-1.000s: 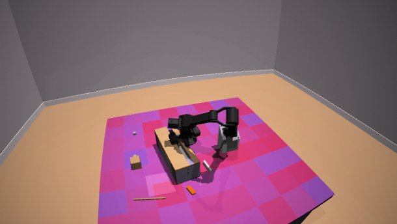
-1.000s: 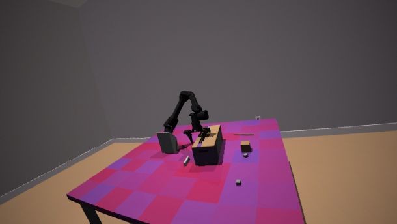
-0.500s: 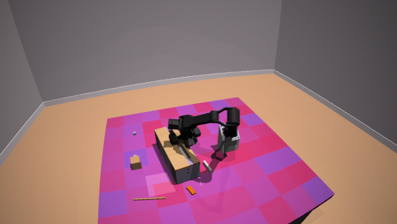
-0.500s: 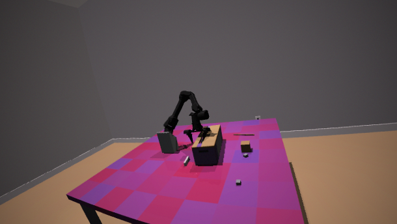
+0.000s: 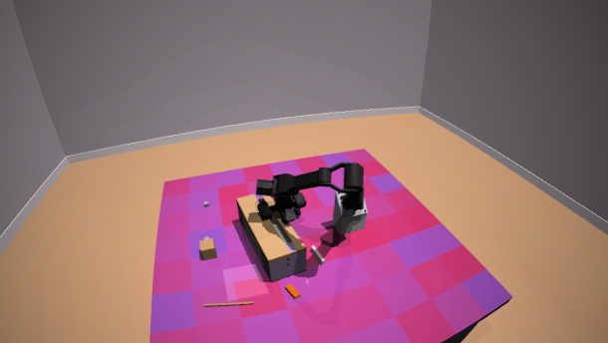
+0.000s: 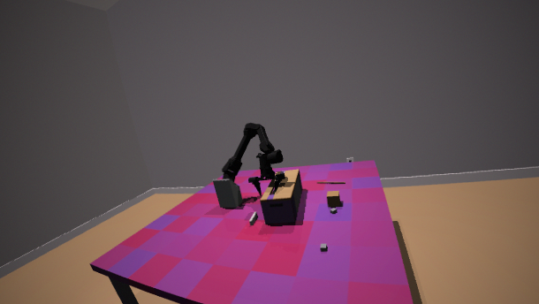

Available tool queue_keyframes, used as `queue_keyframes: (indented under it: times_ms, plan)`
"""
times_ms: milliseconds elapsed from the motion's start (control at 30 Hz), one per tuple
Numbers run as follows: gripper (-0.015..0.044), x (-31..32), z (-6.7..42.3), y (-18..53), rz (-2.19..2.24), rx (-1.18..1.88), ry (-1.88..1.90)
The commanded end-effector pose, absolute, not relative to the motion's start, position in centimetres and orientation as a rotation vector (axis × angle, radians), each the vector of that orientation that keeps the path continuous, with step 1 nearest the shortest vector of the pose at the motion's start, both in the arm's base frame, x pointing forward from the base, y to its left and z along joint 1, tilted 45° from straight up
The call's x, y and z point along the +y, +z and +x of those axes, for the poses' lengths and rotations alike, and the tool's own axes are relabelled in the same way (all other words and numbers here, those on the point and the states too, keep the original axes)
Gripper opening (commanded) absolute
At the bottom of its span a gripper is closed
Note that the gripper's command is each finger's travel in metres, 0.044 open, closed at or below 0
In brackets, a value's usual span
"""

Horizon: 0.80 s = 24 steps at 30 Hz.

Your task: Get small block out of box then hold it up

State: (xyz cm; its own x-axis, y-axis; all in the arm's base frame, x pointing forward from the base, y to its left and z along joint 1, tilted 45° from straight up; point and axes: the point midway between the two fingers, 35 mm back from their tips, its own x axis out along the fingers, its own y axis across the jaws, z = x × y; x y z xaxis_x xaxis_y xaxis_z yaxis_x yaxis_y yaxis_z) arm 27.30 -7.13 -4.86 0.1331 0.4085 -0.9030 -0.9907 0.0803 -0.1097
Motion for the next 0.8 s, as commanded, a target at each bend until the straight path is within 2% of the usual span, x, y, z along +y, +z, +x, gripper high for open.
queue_keyframes:
  times_ms: [0, 767]
  plan:
    - [0.0400, -7.6, 27.4, -5.3, -0.915, 0.833, 1.250]
    - [0.0400, -9.3, 27.4, -6.9, -0.916, 0.834, 1.250]
